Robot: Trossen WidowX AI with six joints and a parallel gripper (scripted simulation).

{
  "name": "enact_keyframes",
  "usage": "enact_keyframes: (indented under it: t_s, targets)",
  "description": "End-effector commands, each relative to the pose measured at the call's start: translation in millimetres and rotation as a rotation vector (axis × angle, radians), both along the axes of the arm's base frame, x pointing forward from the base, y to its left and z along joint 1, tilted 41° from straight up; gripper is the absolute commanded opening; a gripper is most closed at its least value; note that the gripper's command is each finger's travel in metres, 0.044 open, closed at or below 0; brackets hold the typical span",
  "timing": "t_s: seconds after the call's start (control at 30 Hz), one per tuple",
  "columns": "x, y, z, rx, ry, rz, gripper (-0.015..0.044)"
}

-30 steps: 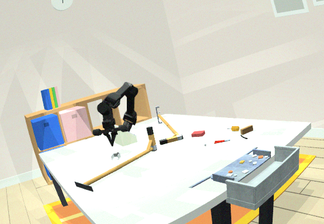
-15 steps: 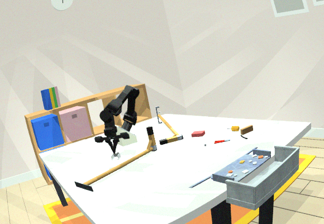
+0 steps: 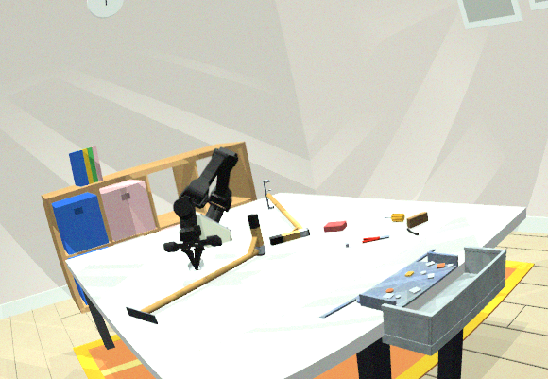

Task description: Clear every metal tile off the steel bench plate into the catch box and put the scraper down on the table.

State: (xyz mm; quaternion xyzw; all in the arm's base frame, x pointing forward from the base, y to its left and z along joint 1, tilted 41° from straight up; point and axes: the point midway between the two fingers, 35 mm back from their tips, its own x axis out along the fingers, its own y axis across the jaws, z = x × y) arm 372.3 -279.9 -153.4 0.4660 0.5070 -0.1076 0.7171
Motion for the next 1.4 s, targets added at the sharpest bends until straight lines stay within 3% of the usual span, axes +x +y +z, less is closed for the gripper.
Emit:
enact_keyframes:
  t_s: [0.0, 0.3, 1.37]
  targets:
    - [-1.2, 9.2, -8.1, 0.012, 0.001, -0.006, 0.0000]
    - [-0.9, 24.8, -22.3, 0.015, -0.001, -0.006, 0.0000]
    - [28.3, 23.0, -15.3, 0.014, -0.001, -0.005, 0.0000]
